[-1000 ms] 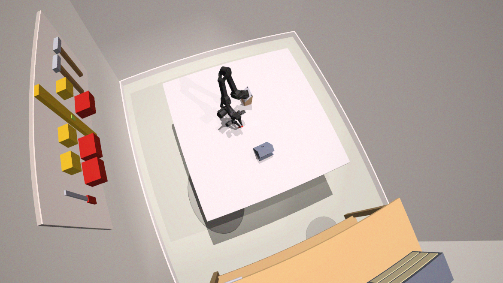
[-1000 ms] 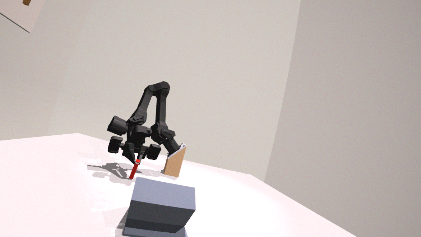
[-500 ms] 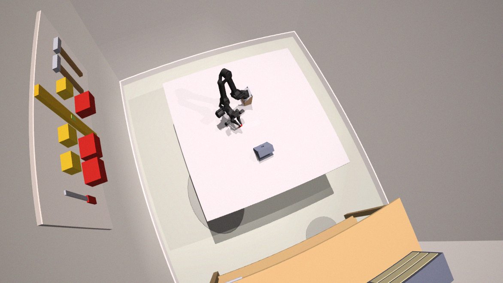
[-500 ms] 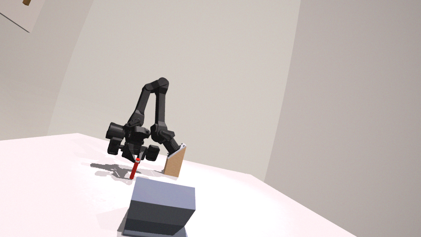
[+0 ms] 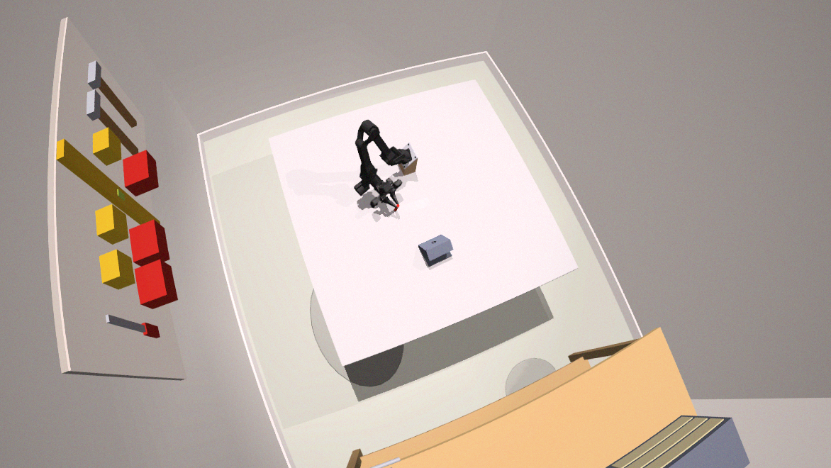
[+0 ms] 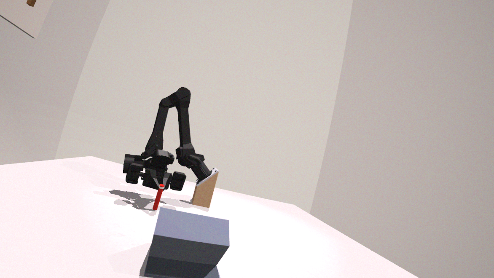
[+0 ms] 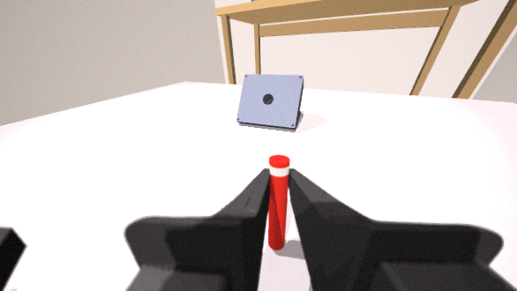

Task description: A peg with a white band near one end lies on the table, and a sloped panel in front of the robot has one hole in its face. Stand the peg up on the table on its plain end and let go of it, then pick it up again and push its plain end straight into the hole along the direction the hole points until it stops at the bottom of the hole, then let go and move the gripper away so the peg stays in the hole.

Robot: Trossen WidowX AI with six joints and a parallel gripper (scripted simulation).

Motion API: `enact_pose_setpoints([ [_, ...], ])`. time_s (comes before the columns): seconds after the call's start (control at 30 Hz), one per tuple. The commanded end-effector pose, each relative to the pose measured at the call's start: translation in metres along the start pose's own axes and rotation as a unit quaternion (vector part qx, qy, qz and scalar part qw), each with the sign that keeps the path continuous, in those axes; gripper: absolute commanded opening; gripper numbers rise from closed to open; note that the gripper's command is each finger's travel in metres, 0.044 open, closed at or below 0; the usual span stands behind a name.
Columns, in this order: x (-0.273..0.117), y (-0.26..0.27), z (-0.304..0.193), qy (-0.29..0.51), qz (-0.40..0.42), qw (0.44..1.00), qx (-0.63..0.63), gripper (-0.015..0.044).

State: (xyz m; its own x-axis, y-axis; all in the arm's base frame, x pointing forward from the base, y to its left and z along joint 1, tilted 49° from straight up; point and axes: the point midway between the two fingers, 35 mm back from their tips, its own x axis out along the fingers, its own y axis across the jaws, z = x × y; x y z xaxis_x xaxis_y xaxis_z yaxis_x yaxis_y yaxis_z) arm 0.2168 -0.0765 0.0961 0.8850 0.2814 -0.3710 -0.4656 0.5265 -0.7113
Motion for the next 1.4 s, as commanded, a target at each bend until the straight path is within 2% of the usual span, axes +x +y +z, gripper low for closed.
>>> enact_pose_setpoints([
  [0.0, -0.0021, -0.0015, -0.0008, -0.016, -0.001, 1.000, -0.002, 0.0051],
  [1.37, -0.0067, 0.0012, -0.0087, -0.022, -0.001, 1.000, 0.004, 0.0051],
])
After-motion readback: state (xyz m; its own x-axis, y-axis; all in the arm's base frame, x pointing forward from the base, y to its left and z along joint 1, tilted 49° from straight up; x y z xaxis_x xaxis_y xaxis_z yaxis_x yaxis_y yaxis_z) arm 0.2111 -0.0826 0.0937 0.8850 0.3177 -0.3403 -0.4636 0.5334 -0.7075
